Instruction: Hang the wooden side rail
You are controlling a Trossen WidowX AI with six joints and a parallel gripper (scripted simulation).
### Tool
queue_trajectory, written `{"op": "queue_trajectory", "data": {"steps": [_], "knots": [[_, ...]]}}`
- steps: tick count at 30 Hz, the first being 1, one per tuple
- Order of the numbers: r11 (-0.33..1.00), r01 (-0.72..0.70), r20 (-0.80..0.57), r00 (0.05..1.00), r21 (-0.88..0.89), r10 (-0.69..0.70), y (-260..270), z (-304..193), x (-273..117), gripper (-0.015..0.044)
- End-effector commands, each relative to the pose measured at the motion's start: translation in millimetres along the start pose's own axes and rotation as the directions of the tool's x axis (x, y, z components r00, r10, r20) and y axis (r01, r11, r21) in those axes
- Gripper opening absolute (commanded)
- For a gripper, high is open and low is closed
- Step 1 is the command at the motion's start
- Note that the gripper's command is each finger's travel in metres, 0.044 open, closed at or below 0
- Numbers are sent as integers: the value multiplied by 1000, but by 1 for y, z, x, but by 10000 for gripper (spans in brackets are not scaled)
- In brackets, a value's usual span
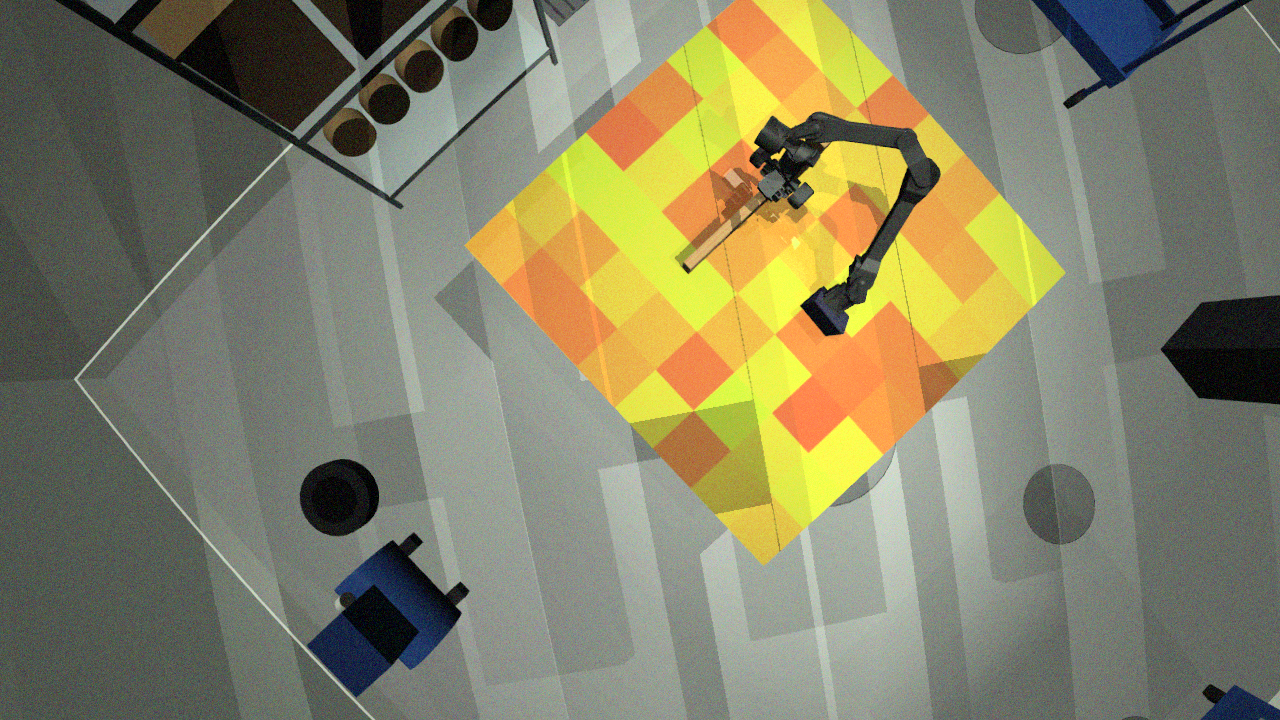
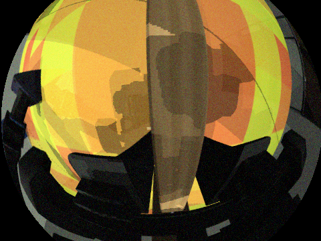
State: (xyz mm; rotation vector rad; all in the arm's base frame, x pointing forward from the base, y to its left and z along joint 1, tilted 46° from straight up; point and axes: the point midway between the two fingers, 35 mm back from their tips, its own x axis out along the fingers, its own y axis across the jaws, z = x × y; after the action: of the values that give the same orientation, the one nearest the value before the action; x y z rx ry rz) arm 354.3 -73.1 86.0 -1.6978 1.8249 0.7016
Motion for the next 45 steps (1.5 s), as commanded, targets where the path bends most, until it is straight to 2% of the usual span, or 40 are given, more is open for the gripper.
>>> {"op": "queue_trajectory", "data": {"steps": [1, 45], "knots": [[1000, 14, -2, 1000, -5, -14, -2, -1, -5, 0], [1000, 14, -3, 1000, -5, -14, -2, -6, -5, 0]]}}
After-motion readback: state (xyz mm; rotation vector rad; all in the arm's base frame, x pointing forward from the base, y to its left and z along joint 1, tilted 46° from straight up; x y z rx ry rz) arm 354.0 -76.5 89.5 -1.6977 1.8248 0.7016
